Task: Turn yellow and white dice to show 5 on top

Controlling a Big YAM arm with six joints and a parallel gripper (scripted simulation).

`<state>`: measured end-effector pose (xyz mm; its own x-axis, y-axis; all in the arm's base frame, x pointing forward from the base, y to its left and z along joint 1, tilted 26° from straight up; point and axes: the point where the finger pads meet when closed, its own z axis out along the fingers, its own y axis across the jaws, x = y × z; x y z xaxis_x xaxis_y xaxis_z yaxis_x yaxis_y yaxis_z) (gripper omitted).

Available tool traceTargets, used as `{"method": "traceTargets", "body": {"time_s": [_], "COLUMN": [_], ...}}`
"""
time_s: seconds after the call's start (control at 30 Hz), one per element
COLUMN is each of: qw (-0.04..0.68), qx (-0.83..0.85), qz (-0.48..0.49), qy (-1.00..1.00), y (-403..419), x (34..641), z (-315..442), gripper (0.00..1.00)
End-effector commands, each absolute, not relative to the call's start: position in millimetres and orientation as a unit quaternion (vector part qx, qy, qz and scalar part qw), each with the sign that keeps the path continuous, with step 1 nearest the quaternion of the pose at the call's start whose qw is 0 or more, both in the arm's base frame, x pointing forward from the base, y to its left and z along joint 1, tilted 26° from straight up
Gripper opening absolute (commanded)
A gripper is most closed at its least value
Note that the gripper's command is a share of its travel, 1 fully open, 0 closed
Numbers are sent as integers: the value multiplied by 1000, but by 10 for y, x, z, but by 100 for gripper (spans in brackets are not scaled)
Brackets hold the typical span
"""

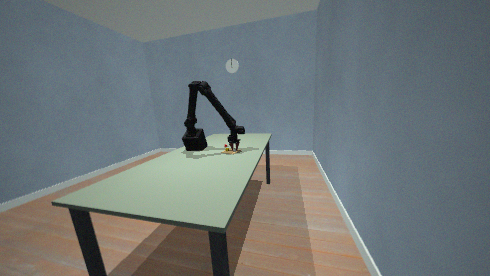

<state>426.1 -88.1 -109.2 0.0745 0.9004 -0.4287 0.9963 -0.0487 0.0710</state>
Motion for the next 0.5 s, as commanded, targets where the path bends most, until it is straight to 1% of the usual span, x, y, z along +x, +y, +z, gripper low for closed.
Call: {"method": "traceTargets", "body": {"time_s": [0.0, 0.33, 0.47], "qw": [189, 198, 195], "qx": [710, 712, 712], "qz": [-122, -112, -116], "qy": [667, 664, 664], "y": [-751, -525, -501], "x": [4369, 4475, 4411], "z": [-860, -323, -266], "gripper": [38, 38, 38]}}
